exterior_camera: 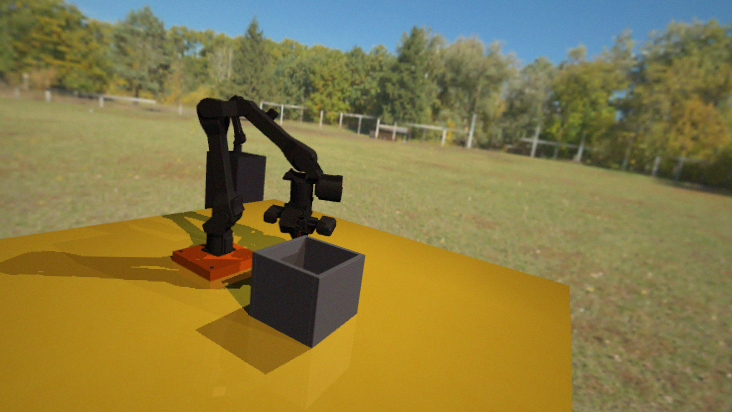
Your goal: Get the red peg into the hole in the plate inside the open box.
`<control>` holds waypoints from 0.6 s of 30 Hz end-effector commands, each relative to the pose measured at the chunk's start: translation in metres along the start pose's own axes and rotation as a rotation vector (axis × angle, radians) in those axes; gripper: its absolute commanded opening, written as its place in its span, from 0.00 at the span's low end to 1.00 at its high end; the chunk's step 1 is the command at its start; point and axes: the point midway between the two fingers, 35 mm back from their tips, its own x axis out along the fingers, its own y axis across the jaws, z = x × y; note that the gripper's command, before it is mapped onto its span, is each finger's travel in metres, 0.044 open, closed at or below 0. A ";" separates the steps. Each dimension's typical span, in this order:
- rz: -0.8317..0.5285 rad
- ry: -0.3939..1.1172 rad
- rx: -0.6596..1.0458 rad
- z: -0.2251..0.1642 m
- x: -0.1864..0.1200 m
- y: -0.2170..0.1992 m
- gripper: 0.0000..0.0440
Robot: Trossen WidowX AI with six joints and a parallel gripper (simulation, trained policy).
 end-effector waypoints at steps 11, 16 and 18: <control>0.169 0.050 -0.081 -0.011 -0.058 0.013 0.00; 0.235 0.030 -0.113 -0.008 -0.085 0.016 0.00; 0.260 0.019 -0.121 -0.005 -0.096 0.017 0.00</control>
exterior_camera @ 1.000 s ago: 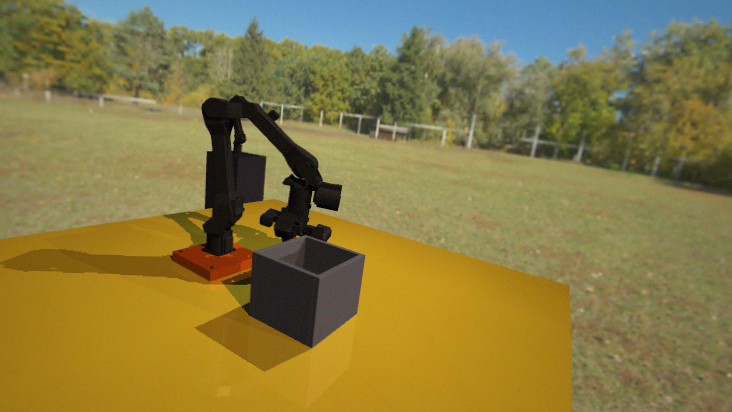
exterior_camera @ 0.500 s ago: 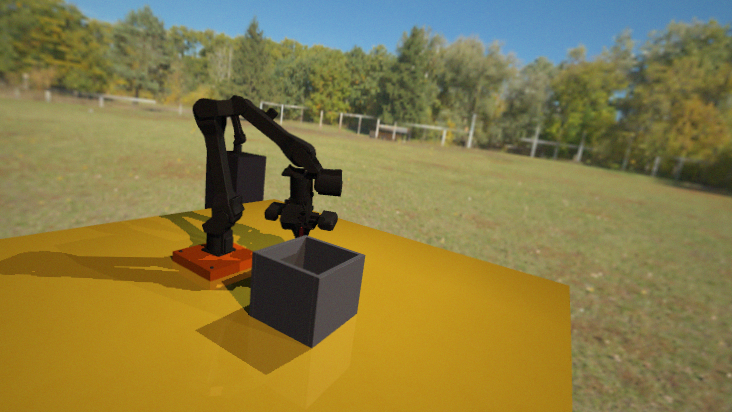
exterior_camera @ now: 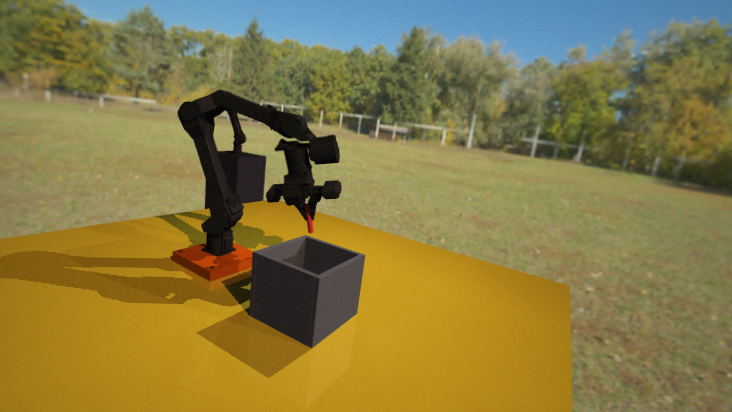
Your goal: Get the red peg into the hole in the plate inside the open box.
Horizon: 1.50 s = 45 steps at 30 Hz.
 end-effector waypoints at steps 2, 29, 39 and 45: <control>0.050 -0.029 -0.022 0.005 -0.020 0.006 0.00; 0.087 -0.258 0.036 0.087 -0.084 0.021 0.00; 0.063 -0.284 0.071 0.119 -0.089 0.027 0.00; 0.050 -0.289 0.085 0.138 -0.090 0.029 0.00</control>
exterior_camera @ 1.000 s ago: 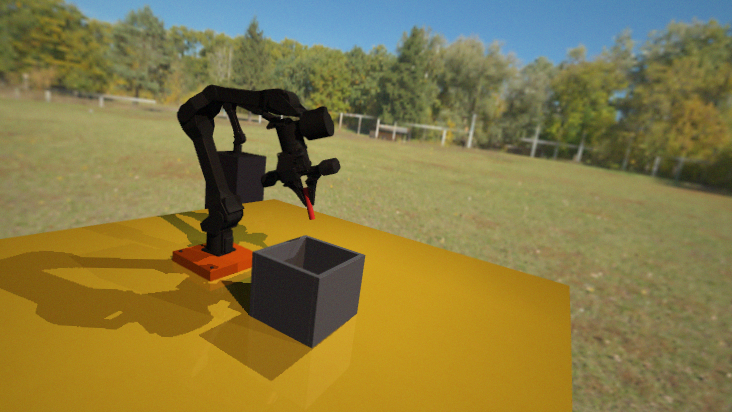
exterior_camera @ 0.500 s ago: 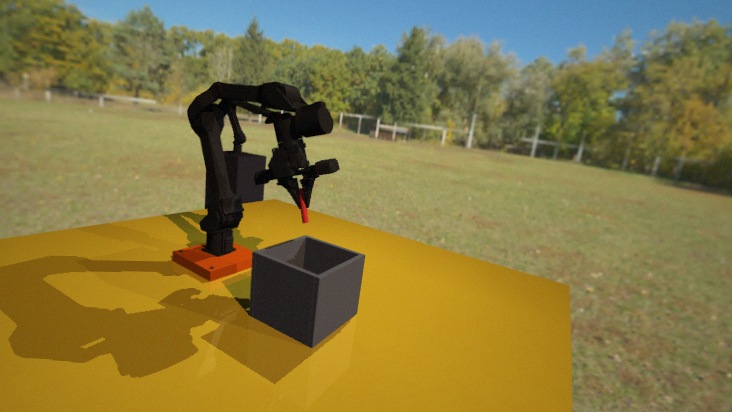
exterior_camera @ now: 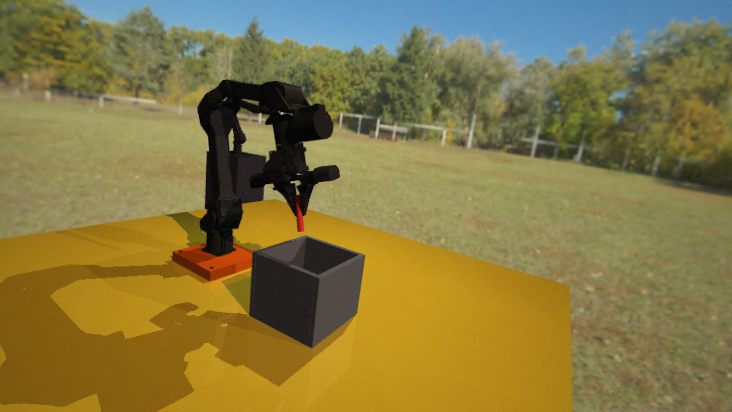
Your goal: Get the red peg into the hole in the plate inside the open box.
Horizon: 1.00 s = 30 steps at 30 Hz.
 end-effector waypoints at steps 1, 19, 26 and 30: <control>-0.006 -0.003 0.000 0.009 0.003 0.003 0.00; -0.052 0.010 -0.001 0.052 0.040 0.010 0.00; -0.060 0.026 -0.020 0.061 0.059 0.014 0.00; -0.060 0.040 -0.033 0.063 0.070 0.016 0.00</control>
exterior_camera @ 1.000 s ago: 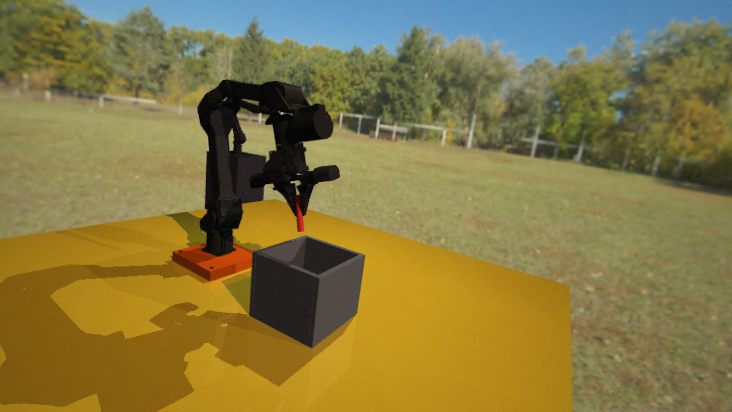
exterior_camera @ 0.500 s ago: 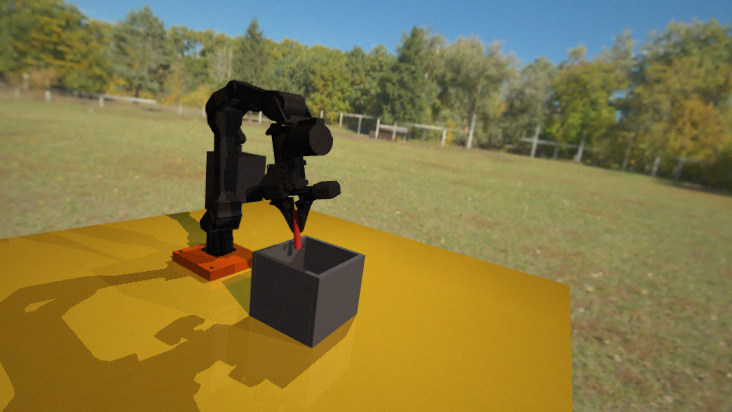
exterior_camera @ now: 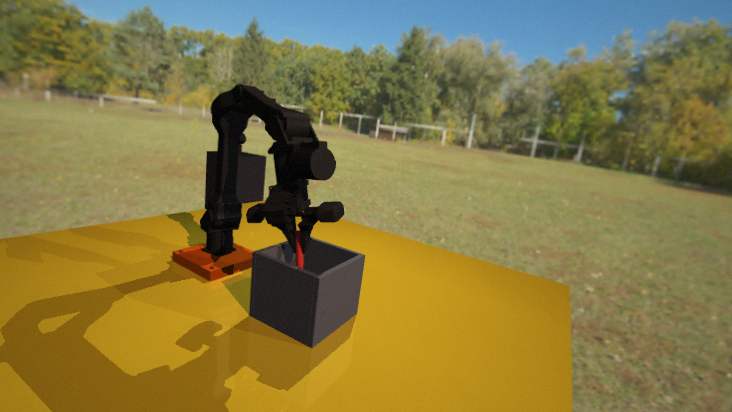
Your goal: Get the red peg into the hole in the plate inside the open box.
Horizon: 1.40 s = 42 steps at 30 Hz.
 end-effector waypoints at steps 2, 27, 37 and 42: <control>-0.004 0.019 -0.018 0.001 0.013 0.002 0.00; -0.054 0.071 -0.144 0.005 0.069 0.008 0.31; -0.009 0.106 -0.129 0.018 0.055 0.017 0.31; 0.030 0.124 -0.134 0.021 0.047 0.025 0.31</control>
